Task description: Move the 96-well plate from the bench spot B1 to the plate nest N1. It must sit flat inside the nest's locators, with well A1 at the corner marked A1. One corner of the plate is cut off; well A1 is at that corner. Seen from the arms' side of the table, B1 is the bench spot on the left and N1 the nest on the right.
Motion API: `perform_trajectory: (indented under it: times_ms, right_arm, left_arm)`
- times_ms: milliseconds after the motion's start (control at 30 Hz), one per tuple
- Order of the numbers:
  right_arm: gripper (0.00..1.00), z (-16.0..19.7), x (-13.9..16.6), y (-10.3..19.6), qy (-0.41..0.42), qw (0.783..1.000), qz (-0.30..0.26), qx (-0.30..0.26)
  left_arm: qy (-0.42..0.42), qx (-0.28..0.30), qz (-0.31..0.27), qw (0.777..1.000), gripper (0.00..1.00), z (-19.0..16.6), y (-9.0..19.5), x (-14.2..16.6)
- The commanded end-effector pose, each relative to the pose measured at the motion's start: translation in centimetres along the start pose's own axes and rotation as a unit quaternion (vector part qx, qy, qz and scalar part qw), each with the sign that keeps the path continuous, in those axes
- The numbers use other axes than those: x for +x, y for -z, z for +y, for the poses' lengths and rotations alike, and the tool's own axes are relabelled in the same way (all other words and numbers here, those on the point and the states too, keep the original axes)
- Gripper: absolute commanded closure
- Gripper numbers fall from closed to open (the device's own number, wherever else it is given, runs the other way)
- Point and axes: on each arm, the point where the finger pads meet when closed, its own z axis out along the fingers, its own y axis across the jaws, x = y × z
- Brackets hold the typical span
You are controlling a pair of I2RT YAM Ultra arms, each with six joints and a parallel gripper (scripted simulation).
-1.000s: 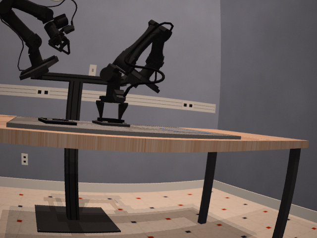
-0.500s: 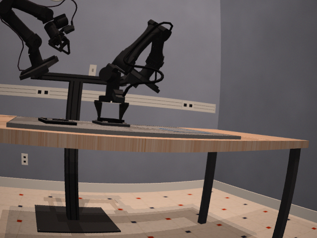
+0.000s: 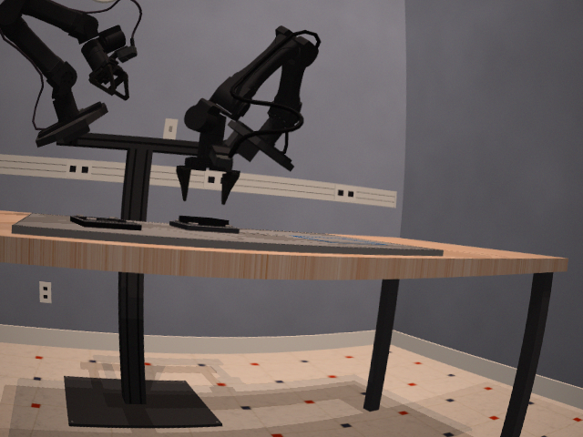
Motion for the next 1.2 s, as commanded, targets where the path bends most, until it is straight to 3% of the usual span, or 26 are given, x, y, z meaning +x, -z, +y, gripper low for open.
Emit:
perform_trajectory:
  times_ms: [0,167,400,633,733,1033,1100,1167]
  right_arm:
    - [0.0,-0.1,-0.6,0.4,-0.003,1.0,-0.018,0.002]
    - [0.0,-0.1,-0.6,0.4,-0.003,1.0,-0.018,0.002]
    - [0.0,-0.1,-0.6,0.4,-0.003,1.0,-0.018,0.002]
    - [0.0,1.0,-2.4,0.1,0.001,1.0,-0.025,-0.009]
    - [0.0,1.7,-4.0,-0.6,0.007,1.0,-0.023,-0.012]
    - [0.0,2.2,-11.0,-5.8,-0.011,1.0,-0.007,-0.008]
    - [0.0,2.2,-11.0,-5.8,-0.011,1.0,-0.007,-0.008]
    - [0.0,2.0,-11.5,-8.0,-0.008,1.0,0.011,-0.001]
  left_arm:
    - [0.0,0.004,-0.003,1.0,0.0,-0.2,3.0,0.2]
    - [0.019,0.023,-0.027,0.999,0.0,-1.5,8.4,-2.1]
    - [0.008,0.002,-0.015,1.0,0.0,-0.5,6.4,-0.7]
    - [0.006,0.016,-0.054,0.998,0.0,0.1,6.9,-2.6]
    - [-0.002,0.02,-0.085,0.996,0.0,1.8,7.3,-3.9]
    - [-0.032,0.027,-0.163,0.986,0.0,11.3,8.8,-6.5]
    - [-0.032,0.027,-0.163,0.986,0.0,11.3,8.8,-6.5]
    - [-0.039,0.029,-0.178,0.983,0.0,13.4,9.1,-6.9]
